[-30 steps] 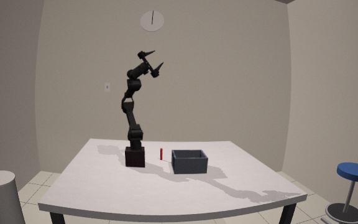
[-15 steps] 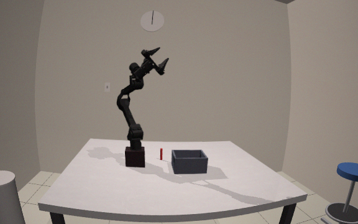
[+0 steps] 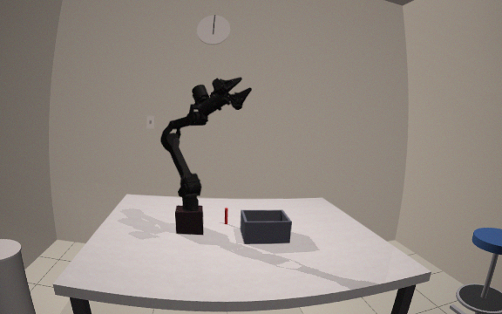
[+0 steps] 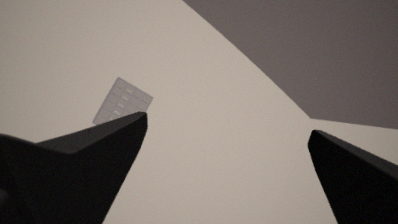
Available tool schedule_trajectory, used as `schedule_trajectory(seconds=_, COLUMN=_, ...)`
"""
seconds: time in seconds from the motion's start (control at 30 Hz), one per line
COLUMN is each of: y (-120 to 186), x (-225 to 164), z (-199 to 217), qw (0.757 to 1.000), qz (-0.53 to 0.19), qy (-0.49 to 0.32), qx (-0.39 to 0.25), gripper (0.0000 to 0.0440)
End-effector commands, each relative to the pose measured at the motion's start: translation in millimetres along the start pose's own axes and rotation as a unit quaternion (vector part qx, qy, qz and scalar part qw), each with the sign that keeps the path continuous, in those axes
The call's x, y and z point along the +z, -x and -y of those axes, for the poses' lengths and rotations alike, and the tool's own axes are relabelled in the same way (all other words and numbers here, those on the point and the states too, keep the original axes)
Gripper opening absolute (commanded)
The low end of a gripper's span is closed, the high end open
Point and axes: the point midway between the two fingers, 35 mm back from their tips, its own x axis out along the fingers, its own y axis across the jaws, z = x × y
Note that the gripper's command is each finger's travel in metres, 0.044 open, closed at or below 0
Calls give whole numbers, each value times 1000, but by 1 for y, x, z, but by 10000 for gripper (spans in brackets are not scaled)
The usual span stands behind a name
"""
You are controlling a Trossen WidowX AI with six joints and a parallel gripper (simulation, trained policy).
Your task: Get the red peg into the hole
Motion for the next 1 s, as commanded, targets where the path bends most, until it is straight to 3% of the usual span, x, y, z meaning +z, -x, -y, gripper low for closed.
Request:
schedule_trajectory(seconds=0.0, y=-10, x=-34, z=-3, qw=997, qz=-55, qy=-55, qx=-5, gripper=440)
schedule_trajectory(seconds=0.47, y=-21, x=-133, z=-45, qw=950, qz=-246, qy=-191, qx=-4, gripper=440)
schedule_trajectory(seconds=0.97, y=8, x=-210, z=-131, qw=845, qz=-464, qy=-263, qx=25, gripper=440)
